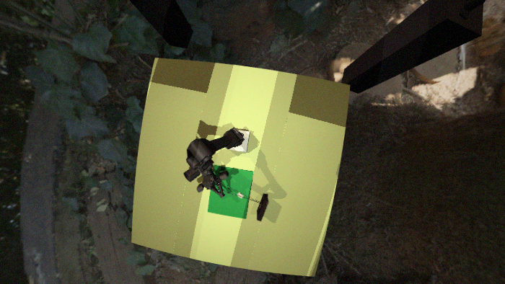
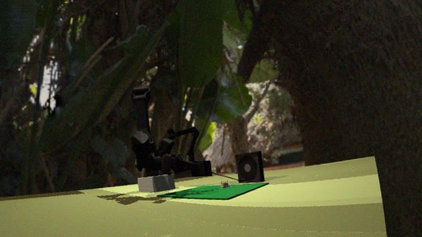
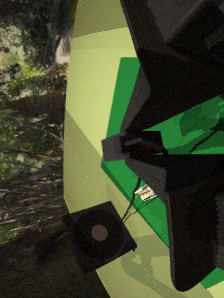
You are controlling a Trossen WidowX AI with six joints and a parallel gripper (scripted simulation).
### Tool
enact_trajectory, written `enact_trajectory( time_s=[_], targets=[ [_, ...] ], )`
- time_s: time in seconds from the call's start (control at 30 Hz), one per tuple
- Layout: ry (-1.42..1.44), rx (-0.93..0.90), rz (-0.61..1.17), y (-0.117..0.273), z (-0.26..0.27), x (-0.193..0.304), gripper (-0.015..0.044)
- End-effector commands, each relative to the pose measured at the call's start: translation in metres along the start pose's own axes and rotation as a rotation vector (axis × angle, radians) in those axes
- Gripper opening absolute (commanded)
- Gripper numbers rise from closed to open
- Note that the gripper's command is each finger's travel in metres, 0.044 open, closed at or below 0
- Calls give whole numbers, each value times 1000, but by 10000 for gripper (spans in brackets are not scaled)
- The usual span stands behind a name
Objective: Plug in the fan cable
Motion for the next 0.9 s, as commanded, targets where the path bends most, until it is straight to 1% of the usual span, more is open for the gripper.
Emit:
enact_trajectory(
  time_s=[0.0,0.87],
  targets=[
    [6,-1,-5,1,0,4,0],
    [5,-1,-5,-3,2,27,0]
  ],
)
Point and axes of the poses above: the point midway between the two fingers, 35 mm back from their tips, its own y axis back along the fingers, its own z axis across the jaws, x = y × z, the point moved 8 cm from there along y, back along the fingers, and after that the axes turned 5 degrees about y, right-handed, at the moved point
